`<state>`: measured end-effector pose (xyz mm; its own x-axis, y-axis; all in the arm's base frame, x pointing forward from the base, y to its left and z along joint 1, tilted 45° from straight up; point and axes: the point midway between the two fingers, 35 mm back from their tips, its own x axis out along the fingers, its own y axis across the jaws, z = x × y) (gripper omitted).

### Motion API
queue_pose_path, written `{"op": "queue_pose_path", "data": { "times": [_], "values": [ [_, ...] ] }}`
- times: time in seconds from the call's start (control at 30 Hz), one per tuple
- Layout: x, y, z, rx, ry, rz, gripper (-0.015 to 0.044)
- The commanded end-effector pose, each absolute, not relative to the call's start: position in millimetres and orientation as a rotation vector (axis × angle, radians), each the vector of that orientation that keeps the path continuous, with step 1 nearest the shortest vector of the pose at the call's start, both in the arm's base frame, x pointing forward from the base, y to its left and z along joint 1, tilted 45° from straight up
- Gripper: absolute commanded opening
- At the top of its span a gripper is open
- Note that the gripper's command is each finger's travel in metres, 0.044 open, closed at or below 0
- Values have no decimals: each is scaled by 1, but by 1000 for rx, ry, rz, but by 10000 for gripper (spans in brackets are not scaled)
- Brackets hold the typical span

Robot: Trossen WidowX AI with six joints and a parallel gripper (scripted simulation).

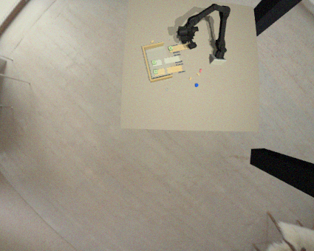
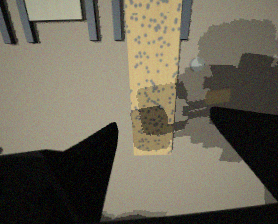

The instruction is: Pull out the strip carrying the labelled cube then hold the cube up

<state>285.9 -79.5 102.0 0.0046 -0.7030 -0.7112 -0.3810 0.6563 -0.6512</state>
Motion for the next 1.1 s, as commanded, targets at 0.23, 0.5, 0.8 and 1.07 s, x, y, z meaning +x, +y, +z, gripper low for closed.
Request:
{"op": "queue_pose_path", "data": {
  "times": [0.23, 0.5, 0.8, 1.07],
  "values": [
    [327, -70, 100, -908, 1613, -319, 440],
    [358, -63, 99, -907, 1611, -320, 440],
    [393, -54, 96, -906, 1609, -320, 440],
    [422, -45, 90, -905, 1607, -320, 440]
  ]
}}
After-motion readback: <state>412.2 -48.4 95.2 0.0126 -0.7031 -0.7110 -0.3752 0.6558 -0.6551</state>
